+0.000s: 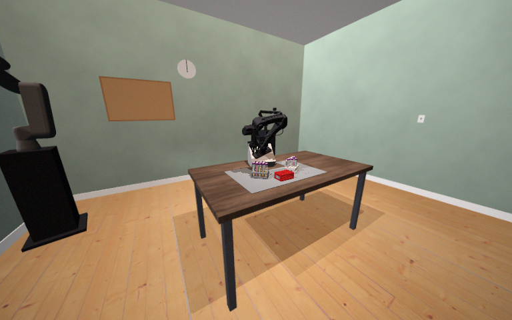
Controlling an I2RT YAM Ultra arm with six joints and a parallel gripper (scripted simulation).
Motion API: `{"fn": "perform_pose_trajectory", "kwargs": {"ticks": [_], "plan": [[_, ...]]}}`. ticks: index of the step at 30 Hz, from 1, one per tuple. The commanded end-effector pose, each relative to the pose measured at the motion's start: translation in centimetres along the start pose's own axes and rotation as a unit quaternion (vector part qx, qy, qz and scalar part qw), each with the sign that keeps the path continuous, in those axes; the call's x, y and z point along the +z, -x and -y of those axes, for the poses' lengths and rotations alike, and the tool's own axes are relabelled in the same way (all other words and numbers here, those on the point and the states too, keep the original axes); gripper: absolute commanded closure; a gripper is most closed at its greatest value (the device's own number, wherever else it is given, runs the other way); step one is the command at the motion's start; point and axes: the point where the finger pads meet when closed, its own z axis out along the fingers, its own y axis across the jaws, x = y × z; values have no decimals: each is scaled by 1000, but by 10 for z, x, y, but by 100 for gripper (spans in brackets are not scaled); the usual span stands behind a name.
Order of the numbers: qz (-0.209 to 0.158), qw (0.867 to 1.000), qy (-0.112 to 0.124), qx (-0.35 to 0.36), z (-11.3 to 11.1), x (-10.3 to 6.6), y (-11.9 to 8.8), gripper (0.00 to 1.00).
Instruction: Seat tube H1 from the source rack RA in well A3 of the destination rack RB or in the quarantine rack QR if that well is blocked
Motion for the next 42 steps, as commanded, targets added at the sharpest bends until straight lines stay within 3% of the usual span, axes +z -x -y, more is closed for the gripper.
{"fn": "perform_pose_trajectory", "kwargs": {"ticks": [1,6,7,8,13,14,16,28,30,31,33,40,41,42], "plan": [[10,1000,-21,-14,3,-13,8,70],[9,1000,-15,-10,4,-11,6,70],[10,1000,-23,-16,7,-8,5,70],[12,1000,-8,-11,-1,1,3,70],[8,1000,-9,-10,0,7,2,70],[7,999,-24,-21,7,1,7,70],[4,1000,-10,-10,1,12,0,70],[2,1000,0,-3,5,38,-2,70],[2,1000,0,-3,5,38,-2,70],[6,1000,-15,-13,15,31,6,70],[1,1000,4,0,6,44,-3,70],[0,1000,4,0,6,57,-3,70],[5,1000,-12,-11,16,49,6,70],[9,1000,-12,-12,16,49,7,70]]}}
